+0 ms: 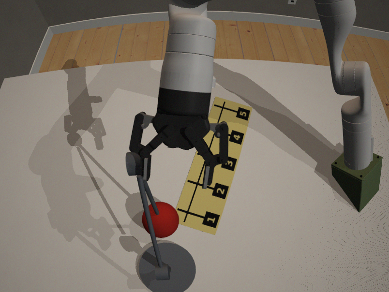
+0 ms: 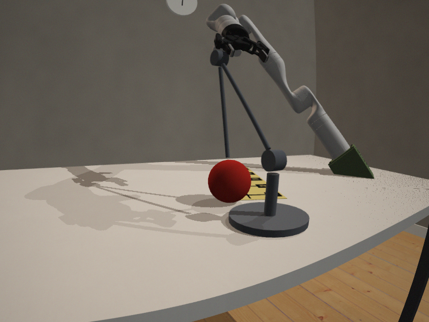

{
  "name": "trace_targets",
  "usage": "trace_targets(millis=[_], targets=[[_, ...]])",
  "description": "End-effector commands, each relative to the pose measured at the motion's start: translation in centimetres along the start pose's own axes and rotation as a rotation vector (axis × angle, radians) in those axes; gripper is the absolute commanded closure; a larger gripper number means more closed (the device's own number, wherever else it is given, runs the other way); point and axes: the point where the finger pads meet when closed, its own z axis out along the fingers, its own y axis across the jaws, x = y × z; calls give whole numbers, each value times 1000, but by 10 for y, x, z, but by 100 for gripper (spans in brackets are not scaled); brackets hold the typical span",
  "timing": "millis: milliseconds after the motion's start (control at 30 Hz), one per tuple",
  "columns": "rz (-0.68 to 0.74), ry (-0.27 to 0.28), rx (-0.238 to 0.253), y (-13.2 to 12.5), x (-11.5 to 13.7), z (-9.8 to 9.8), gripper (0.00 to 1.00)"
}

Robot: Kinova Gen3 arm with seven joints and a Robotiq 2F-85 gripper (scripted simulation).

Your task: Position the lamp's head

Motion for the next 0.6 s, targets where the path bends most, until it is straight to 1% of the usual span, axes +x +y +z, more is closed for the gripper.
trace_targets(millis=[0, 567], targets=[[51, 50, 15, -15, 38, -1, 0], [51, 50, 15, -14, 37, -21, 0]])
